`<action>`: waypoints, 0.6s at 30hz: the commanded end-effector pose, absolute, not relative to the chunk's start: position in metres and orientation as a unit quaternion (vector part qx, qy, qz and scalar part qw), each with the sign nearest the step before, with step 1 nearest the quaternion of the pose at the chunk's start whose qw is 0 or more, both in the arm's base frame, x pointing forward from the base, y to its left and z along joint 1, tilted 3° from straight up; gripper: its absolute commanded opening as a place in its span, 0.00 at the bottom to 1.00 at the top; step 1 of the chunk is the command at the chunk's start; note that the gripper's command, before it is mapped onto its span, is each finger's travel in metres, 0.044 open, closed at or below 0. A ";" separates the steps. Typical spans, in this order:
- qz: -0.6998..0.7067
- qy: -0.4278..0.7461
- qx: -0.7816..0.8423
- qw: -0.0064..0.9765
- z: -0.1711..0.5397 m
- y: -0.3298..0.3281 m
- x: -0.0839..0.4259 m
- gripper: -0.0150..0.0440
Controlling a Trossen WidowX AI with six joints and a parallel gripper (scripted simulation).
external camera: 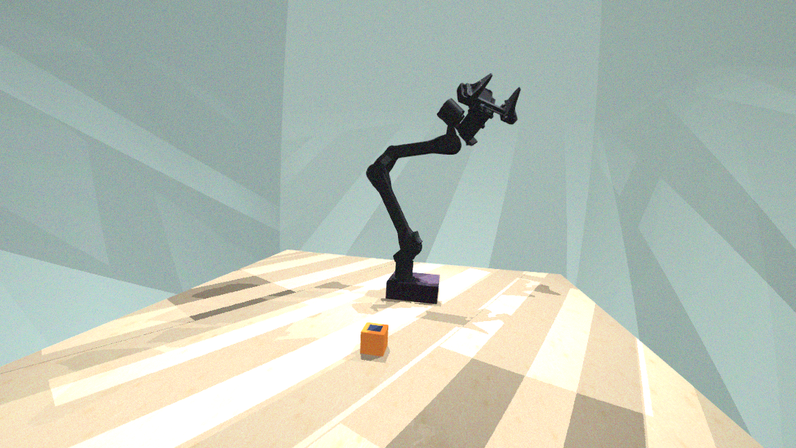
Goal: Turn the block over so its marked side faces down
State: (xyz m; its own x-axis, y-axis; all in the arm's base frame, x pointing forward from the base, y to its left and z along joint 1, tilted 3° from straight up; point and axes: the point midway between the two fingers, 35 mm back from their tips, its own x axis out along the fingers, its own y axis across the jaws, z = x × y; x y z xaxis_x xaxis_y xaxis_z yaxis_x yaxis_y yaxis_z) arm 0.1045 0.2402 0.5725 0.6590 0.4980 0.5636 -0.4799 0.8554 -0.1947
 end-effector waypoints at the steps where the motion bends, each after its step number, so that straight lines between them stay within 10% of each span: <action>1: 0.262 -0.287 -0.090 0.917 0.548 0.274 0.140 1.00; 18: 0.202 -0.091 -0.306 0.926 0.422 0.295 0.299 1.00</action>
